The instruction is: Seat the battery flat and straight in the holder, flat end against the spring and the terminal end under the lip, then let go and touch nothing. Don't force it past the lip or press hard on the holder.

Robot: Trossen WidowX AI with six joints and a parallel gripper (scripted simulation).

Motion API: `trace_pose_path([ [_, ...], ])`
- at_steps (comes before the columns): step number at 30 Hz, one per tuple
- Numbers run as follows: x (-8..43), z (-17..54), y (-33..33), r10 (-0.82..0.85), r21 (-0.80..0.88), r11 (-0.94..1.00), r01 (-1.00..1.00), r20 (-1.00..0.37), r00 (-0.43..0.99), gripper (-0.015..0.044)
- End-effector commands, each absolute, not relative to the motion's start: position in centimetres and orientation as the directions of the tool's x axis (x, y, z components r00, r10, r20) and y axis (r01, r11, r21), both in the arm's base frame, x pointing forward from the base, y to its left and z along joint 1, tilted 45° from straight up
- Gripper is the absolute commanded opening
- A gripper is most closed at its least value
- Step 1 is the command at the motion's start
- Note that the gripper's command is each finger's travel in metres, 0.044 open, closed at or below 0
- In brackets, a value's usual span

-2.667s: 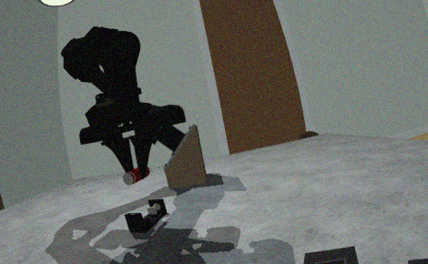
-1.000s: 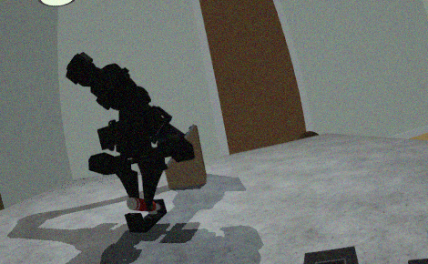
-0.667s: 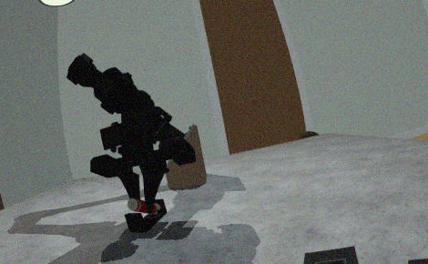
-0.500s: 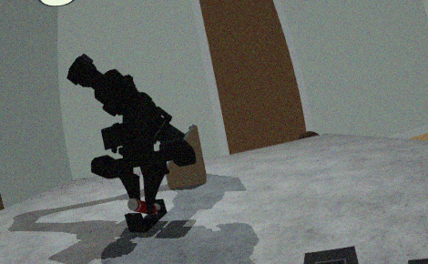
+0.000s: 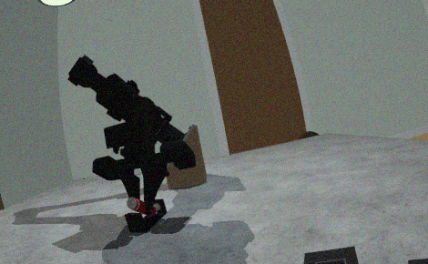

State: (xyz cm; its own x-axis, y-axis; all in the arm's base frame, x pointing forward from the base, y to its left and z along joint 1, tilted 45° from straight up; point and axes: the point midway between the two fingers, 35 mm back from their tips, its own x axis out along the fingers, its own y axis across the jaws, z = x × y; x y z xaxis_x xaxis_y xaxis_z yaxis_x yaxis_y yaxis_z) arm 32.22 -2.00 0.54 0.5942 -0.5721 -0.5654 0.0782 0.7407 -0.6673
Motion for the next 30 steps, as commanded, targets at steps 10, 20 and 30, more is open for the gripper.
trace_pose_path([
  [10,31.3,0.3,-2.1,-0.566,-0.667,0.741,0.076,-0.560,0.605,0.0062],
  [20,30.4,0.1,-2.2,-0.564,-0.666,0.742,0.074,-0.562,0.605,0.0062],
  [30,29.9,0.0,-2.2,-0.564,-0.665,0.744,0.073,-0.565,0.602,0.0062],
])
